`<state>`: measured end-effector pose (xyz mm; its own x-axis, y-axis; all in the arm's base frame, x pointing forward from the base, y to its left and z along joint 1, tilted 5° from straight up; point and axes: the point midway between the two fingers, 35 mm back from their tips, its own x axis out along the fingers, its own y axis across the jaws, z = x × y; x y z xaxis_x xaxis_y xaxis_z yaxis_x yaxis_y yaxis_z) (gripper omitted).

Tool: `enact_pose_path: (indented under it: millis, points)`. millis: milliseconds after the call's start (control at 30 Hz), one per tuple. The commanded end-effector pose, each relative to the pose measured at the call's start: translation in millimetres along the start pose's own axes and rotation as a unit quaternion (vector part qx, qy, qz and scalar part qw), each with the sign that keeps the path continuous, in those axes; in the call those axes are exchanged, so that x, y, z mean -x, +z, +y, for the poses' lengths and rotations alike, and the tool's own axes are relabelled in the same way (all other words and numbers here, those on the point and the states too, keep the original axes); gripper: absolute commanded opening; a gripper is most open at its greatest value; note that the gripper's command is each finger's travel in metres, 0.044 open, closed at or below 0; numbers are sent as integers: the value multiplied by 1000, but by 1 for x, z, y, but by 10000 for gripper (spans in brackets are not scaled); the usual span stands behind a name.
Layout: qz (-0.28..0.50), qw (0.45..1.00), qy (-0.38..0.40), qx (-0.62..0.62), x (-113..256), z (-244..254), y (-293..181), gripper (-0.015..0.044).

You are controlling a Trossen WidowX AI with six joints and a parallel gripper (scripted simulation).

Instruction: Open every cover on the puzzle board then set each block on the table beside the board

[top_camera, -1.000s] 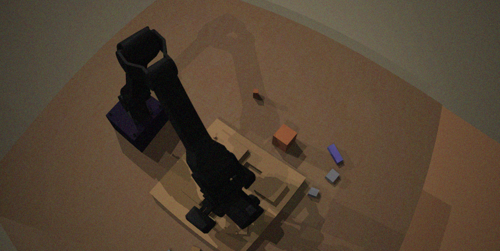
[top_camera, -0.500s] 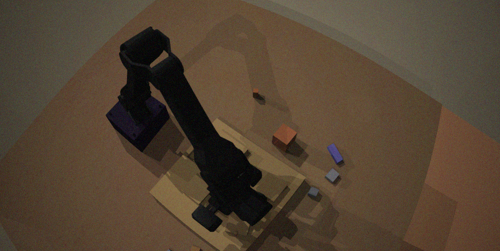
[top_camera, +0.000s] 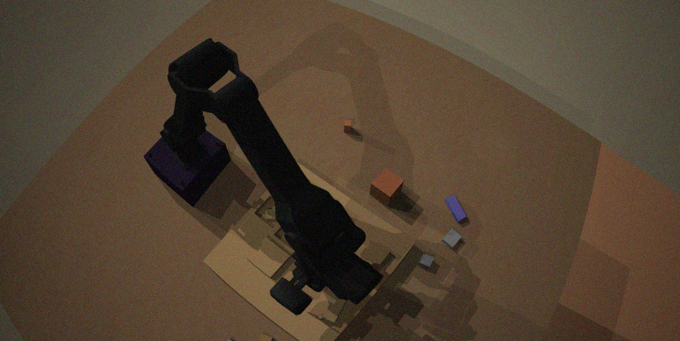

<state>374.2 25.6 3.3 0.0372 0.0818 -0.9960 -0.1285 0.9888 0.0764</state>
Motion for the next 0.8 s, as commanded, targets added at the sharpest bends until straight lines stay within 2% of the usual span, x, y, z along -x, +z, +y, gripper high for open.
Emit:
enact_pose_path:
  millis: [0, 767]
  points:
    - [-2, 1000, 2, 0, 1, 4, 6, 0]
    - [-3, 1000, 3, 0, 16, 11, 18, 0]
